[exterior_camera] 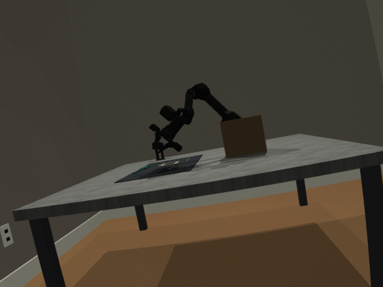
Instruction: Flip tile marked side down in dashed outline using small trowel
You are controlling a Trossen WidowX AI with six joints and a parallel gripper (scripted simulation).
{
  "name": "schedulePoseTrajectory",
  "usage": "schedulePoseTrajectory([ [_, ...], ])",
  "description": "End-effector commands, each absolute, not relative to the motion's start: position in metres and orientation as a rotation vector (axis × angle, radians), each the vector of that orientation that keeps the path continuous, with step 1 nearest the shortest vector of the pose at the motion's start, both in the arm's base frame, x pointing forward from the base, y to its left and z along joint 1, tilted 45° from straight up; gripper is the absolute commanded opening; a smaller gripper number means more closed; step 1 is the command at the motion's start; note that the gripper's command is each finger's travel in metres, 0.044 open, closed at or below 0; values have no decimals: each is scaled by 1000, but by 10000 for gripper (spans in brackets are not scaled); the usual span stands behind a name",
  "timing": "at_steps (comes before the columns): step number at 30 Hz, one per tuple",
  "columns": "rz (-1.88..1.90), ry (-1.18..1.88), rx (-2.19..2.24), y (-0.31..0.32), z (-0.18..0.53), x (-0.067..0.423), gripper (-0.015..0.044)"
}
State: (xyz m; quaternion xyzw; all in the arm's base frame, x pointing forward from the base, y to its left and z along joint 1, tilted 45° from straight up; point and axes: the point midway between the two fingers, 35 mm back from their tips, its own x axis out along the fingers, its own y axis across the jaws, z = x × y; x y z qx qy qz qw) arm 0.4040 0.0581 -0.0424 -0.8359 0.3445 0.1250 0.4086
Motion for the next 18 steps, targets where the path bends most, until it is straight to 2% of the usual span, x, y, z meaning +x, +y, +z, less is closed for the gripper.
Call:
schedulePoseTrajectory([
  [1,270,864,-2081,59,-40,404,0],
  [18,271,865,-2081,44,-56,404,0],
])
